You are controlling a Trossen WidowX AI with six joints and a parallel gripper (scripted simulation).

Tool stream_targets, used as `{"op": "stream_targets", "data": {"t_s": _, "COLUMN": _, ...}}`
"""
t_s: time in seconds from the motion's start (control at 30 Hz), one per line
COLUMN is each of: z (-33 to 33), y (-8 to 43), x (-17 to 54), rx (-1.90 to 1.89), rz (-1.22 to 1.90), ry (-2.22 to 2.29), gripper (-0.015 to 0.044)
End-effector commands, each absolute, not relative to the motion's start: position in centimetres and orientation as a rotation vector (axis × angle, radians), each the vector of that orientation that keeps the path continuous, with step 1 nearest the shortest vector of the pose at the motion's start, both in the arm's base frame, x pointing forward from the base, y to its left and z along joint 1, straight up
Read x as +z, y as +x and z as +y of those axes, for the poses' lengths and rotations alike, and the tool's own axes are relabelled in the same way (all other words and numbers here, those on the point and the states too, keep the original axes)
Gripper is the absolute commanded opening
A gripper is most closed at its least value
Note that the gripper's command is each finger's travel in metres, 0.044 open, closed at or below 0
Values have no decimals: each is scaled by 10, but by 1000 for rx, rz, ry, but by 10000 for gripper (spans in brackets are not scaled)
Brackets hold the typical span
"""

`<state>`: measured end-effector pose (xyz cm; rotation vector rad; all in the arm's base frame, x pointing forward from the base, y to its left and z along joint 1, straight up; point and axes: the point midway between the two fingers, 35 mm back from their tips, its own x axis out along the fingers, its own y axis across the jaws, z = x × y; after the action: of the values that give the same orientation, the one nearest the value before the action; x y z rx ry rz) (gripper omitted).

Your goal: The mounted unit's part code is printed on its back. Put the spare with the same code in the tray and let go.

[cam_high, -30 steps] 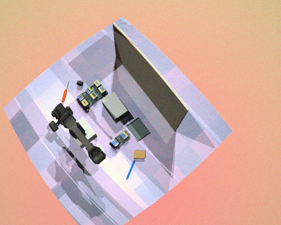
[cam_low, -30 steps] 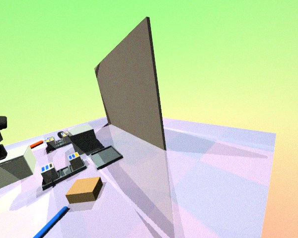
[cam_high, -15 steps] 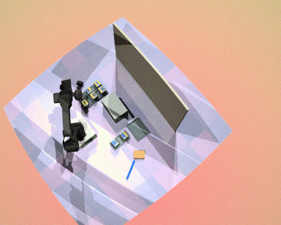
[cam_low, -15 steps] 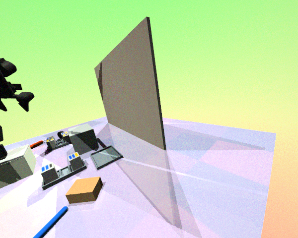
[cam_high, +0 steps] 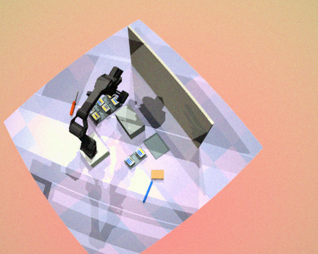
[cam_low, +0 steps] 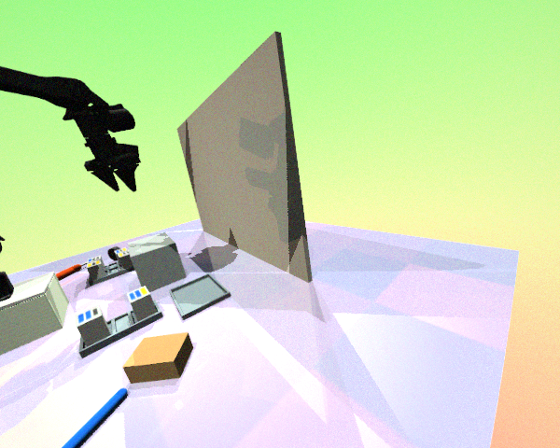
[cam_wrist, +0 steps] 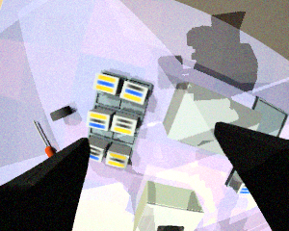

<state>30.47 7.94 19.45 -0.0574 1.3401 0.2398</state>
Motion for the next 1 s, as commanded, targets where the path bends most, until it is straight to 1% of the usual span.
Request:
{"op": "stream_targets", "data": {"t_s": 0.0, "z": 22, "y": 345, "x": 184, "rx": 57, "rz": 1414, "ry": 32, "gripper": 440}}
{"op": "stream_targets", "data": {"t_s": 0.17, "z": -46, "y": 373, "x": 163, "rx": -145, "rz": 1513, "ry": 159, "gripper": 440}}
{"op": "stream_targets", "data": {"t_s": 0.23, "z": -59, "y": 376, "x": 159, "rx": -178, "rz": 1529, "ry": 182, "gripper": 440}}
{"op": "stream_targets", "data": {"t_s": 0.83, "z": -59, "y": 376, "x": 159, "rx": -179, "rz": 1529, "ry": 183, "gripper": 440}}
{"op": "stream_targets", "data": {"t_s": 0.9, "z": -47, "y": 379, "x": 155, "rx": -113, "rz": 1533, "ry": 117, "gripper": 440}}
{"op": "stream_targets", "data": {"t_s": 0.97, "z": -12, "y": 384, "x": 147, "rx": 67, "rz": 1535, "ry": -65, "gripper": 440}}
